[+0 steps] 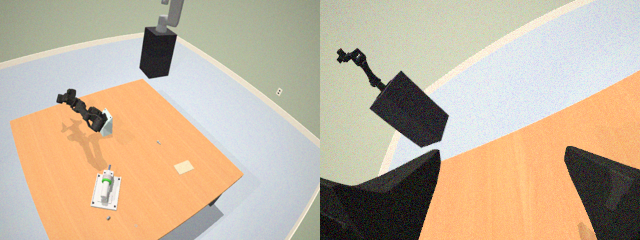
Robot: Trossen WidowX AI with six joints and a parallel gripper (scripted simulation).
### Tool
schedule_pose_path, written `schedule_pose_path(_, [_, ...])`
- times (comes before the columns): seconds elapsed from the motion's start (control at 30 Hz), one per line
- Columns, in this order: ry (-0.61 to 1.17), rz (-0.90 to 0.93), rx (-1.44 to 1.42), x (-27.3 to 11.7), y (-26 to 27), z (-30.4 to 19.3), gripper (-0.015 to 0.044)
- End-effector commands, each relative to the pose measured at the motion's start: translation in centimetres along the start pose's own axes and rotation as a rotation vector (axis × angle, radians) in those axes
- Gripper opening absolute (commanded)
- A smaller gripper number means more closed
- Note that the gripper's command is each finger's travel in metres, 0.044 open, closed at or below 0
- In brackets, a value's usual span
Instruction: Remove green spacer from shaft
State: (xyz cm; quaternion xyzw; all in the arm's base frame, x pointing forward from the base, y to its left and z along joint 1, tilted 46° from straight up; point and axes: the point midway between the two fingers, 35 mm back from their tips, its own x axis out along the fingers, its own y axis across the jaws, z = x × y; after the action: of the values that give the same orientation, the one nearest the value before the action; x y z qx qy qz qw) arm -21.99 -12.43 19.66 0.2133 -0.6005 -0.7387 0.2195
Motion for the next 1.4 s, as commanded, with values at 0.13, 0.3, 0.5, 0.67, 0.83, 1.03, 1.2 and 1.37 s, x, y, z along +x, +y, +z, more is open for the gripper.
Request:
schedule_pose_path(0.13, [0.063, -0.008, -0.019, 0.4, 0.6, -1.6, 0.044])
schedule_pose_path(0.3, [0.214, -0.023, -0.074, 1.0, 1.9, -5.6, 0.044])
schedule_pose_path(0.5, [0.442, -0.031, -0.176, 0.5, 3.9, -12.0, 0.044])
schedule_pose_path(0.67, [0.637, -0.021, -0.283, -1.3, 5.5, -17.6, 0.044])
schedule_pose_path(0.83, [0.83, 0.008, -0.406, -4.5, 6.8, -22.9, 0.044])
schedule_pose_path(1.03, [1.054, 0.073, -0.57, -10.2, 8.1, -28.6, 0.044])
schedule_pose_path(1.2, [1.23, 0.152, -0.721, -16.1, 8.7, -32.2, 0.044])
schedule_pose_path(1.37, [1.385, 0.232, -0.901, -22.5, 8.4, -34.8, 0.044])
